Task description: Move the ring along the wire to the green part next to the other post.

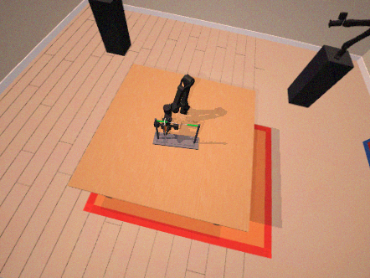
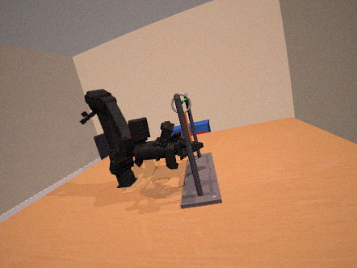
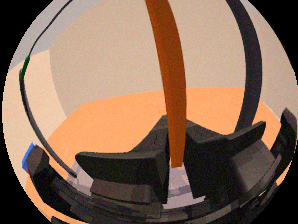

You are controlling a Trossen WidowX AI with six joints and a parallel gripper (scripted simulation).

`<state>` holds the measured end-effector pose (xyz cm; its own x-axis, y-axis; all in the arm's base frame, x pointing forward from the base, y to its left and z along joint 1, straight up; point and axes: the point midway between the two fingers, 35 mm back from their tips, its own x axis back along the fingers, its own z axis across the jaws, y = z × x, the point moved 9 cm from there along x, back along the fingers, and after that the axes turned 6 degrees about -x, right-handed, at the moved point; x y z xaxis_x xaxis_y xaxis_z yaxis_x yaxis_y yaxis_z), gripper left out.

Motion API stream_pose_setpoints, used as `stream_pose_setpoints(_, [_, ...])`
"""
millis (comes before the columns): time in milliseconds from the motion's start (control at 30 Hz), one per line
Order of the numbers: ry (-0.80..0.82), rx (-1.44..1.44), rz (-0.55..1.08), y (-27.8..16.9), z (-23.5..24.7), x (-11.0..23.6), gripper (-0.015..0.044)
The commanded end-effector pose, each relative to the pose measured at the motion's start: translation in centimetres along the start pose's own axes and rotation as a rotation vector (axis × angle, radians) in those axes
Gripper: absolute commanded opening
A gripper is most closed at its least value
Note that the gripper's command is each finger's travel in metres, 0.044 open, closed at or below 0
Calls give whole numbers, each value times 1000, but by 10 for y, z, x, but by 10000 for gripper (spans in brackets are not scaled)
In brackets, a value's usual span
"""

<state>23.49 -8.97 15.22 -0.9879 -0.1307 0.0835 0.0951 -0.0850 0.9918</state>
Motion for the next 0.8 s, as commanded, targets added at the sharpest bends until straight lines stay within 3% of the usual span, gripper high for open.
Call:
stream_pose_setpoints(0, [4,4,-8,3,0,-1,-150])
stream_pose_setpoints(767, [6,4,-8,3,3,-1,-150])
